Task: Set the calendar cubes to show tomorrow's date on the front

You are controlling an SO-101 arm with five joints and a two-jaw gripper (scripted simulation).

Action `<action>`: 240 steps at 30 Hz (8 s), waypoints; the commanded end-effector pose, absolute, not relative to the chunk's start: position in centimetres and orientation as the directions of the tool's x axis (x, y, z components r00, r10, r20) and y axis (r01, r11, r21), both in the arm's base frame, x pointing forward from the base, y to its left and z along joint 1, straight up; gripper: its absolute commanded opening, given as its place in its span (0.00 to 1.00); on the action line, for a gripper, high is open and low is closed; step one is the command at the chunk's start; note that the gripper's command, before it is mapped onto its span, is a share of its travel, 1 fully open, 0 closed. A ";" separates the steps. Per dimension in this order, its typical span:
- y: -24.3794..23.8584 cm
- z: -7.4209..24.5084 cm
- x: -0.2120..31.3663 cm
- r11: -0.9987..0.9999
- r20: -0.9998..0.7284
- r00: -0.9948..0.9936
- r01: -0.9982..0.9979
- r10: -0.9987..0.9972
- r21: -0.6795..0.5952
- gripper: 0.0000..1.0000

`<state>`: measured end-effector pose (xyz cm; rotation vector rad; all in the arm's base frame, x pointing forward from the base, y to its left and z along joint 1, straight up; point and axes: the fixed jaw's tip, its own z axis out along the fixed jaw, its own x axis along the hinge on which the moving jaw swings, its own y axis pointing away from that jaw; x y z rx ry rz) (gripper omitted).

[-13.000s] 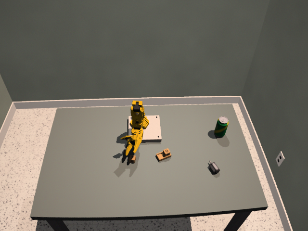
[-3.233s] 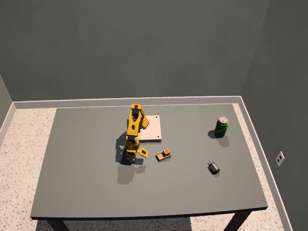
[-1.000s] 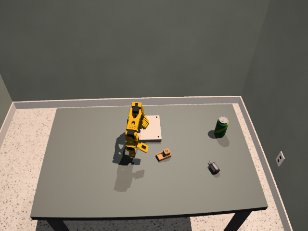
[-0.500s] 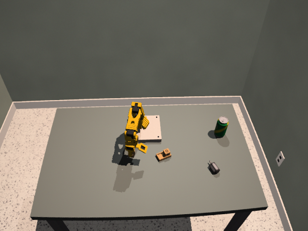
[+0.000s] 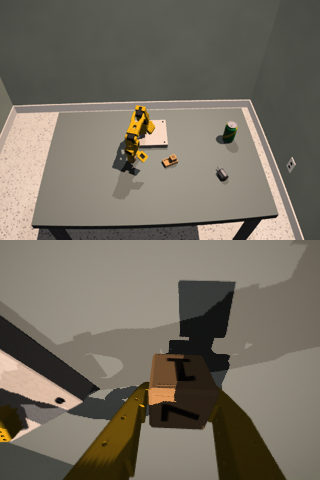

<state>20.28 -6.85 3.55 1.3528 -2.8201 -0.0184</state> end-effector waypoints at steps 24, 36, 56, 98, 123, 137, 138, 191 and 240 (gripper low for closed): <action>-12.8 3.1 18.9 0.961 0.017 -0.961 0.277 0.277 0.006 0.00; -15.1 2.9 17.9 0.747 0.017 -0.747 0.665 0.665 0.000 0.00; -15.9 2.8 17.4 0.639 0.017 -0.639 0.769 0.769 -0.002 0.00; -15.9 1.9 17.5 0.628 0.014 -0.628 0.778 0.778 -0.002 0.00; -15.9 1.1 17.5 0.628 0.014 -0.628 0.778 0.778 -0.002 0.00; -15.9 0.5 17.5 0.628 0.014 -0.628 0.778 0.778 -0.002 0.00; -15.9 0.5 17.5 0.628 0.014 -0.628 0.778 0.778 -0.002 0.00; -15.9 -1.3 17.5 0.628 0.014 -0.628 0.778 0.778 -0.002 0.00; -15.9 -1.3 17.5 0.628 0.014 -0.628 0.778 0.778 -0.002 0.36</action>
